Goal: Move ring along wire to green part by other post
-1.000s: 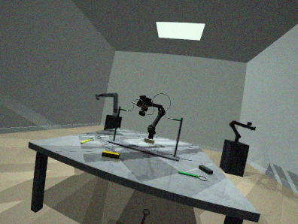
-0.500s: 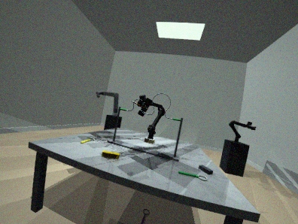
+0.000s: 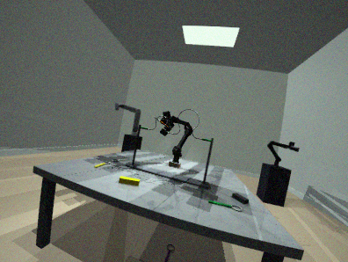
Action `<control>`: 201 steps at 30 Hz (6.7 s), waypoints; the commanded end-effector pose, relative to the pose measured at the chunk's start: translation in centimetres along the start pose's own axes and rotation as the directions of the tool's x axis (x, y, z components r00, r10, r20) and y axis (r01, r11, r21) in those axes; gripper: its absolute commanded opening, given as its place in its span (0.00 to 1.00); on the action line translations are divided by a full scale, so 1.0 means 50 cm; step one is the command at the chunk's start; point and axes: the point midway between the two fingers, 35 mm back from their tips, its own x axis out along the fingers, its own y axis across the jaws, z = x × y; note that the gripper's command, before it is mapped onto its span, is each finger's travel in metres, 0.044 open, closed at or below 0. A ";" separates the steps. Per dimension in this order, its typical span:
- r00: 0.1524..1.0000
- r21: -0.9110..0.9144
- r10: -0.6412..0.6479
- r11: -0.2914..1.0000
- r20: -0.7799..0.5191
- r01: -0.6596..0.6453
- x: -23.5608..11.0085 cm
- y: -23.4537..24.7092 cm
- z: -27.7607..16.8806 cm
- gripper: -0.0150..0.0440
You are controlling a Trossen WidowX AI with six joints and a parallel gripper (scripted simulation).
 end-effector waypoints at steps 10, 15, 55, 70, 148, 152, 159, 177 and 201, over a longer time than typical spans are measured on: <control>0.996 -0.153 -0.082 0.985 0.032 0.086 0.000 -0.014 0.006 0.00; 0.992 -0.215 -0.118 0.969 0.047 0.125 0.000 -0.023 0.007 0.00; 0.861 -0.728 -0.384 0.476 0.333 0.494 -0.021 -0.106 0.060 0.00; 0.780 -0.799 -0.405 0.171 0.476 0.576 -0.038 -0.121 0.094 0.00; 0.491 -0.143 0.043 -0.931 0.870 0.335 -0.116 -0.061 0.213 0.00; 0.491 -0.141 0.044 -0.932 0.870 0.334 -0.115 -0.068 0.212 0.00; 0.494 -0.182 0.019 -0.917 0.869 0.356 -0.109 -0.090 0.207 0.00; 0.535 -0.440 -0.140 -0.754 0.833 0.487 -0.071 -0.180 0.163 0.00; 0.663 -0.749 -0.351 -0.269 0.662 0.606 0.014 -0.267 0.038 0.00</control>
